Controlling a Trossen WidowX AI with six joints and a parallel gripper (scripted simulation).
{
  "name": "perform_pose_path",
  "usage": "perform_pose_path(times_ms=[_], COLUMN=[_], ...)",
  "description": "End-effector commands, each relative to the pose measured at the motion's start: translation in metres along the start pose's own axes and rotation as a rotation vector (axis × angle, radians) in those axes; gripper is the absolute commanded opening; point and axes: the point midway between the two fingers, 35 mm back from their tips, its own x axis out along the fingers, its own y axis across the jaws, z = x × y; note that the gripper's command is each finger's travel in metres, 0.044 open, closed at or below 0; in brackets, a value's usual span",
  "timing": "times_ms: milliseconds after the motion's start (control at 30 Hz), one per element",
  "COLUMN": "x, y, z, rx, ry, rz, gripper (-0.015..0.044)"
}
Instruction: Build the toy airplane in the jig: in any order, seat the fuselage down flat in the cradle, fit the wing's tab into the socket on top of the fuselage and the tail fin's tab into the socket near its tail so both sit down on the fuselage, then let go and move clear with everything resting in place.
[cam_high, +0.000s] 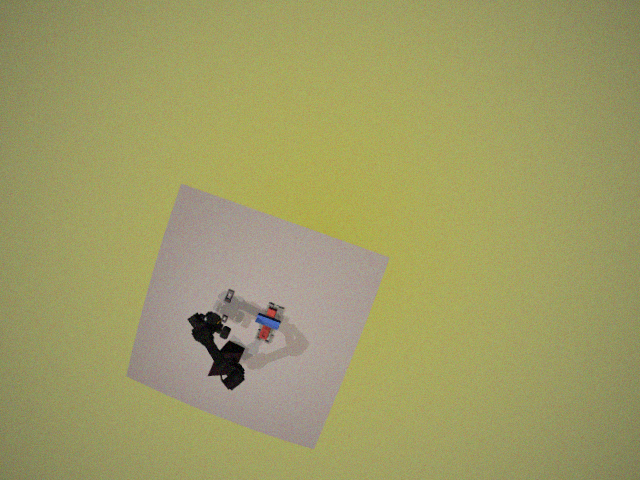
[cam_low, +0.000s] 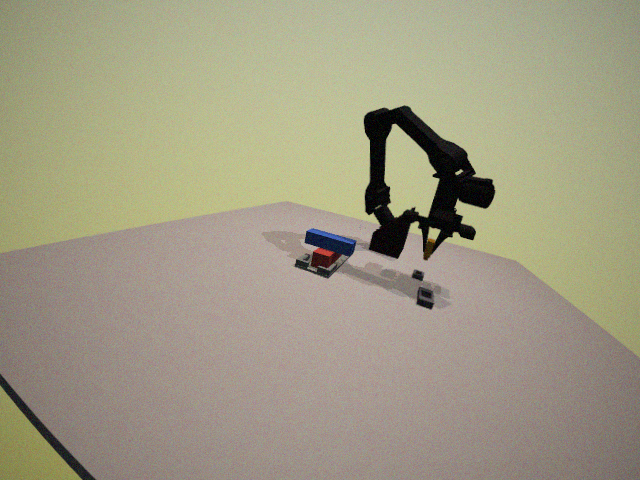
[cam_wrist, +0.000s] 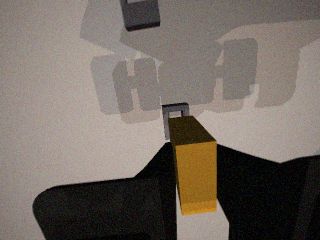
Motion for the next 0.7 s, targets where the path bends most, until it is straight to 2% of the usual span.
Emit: perform_pose_path(times_ms=[0, 667], x=[-0.017, -0.073], y=[0.001, -0.004], z=[0.001, -0.005], rx=[0.005, -0.009], ry=[-0.003, -0.013], rz=[0.012, 0.007], gripper=[0.0000, 0.0000])
